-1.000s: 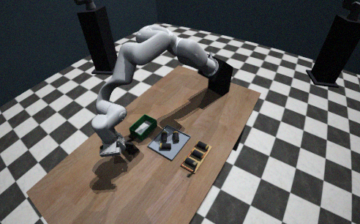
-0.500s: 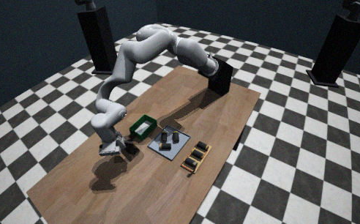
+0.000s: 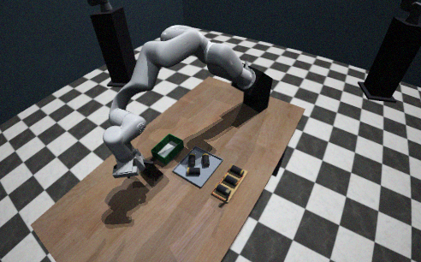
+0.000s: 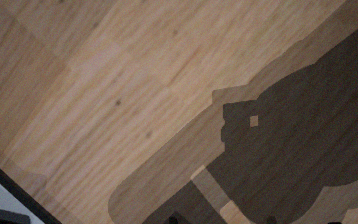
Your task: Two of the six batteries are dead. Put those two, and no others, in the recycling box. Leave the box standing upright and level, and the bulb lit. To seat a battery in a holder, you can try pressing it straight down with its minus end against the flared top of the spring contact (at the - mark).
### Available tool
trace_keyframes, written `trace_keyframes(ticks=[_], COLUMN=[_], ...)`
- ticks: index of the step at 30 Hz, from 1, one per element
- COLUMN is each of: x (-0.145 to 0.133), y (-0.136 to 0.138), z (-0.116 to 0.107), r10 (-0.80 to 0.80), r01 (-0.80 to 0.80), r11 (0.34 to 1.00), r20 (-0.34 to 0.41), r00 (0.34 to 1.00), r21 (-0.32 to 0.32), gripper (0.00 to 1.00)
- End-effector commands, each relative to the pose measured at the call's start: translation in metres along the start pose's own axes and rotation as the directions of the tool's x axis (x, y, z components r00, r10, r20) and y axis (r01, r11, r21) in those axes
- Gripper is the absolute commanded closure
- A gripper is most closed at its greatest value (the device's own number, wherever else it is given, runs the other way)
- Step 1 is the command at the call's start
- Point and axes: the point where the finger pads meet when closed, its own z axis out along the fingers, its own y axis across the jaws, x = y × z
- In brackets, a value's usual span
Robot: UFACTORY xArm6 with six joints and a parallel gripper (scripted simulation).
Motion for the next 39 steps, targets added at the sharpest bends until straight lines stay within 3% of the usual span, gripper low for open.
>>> trace_keyframes(ticks=[1, 10, 16, 18, 19, 21, 23, 24, 31, 32, 39], x=[0.0, 0.0, 0.002, 0.002, 0.002, 0.002, 0.002, 0.002, 0.003, 0.004, 0.005], y=[0.001, -0.009, -0.08, -0.082, -0.107, -0.124, -0.124, -0.152, -0.204, -0.227, -0.283], z=[-0.008, -0.008, -0.006, -0.006, -0.005, -0.004, -0.004, -0.003, -0.001, 0.0, 0.002], r10=[0.001, -0.02, -0.174, -0.179, -0.231, -0.267, -0.267, -0.323, -0.426, -0.467, -0.569], r01=[-0.001, 0.02, 0.173, 0.178, 0.23, 0.266, 0.266, 0.321, 0.423, 0.464, 0.564], r11=[1.0, 1.0, 0.985, 0.984, 0.973, 0.963, 0.963, 0.946, 0.904, 0.883, 0.822], r20=[-0.003, -0.004, -0.025, -0.026, -0.031, -0.034, -0.034, -0.039, -0.047, -0.048, -0.052], r00=[1.0, 1.0, 0.984, 0.984, 0.973, 0.963, 0.963, 0.946, 0.903, 0.883, 0.821], r21=[-0.003, -0.005, -0.023, -0.023, -0.03, -0.036, -0.036, -0.044, -0.062, -0.068, -0.086], gripper=[0.0, 0.0, 0.0, 0.0, 0.0, 0.0, 0.0, 0.0, 0.0, 0.0, 0.0])
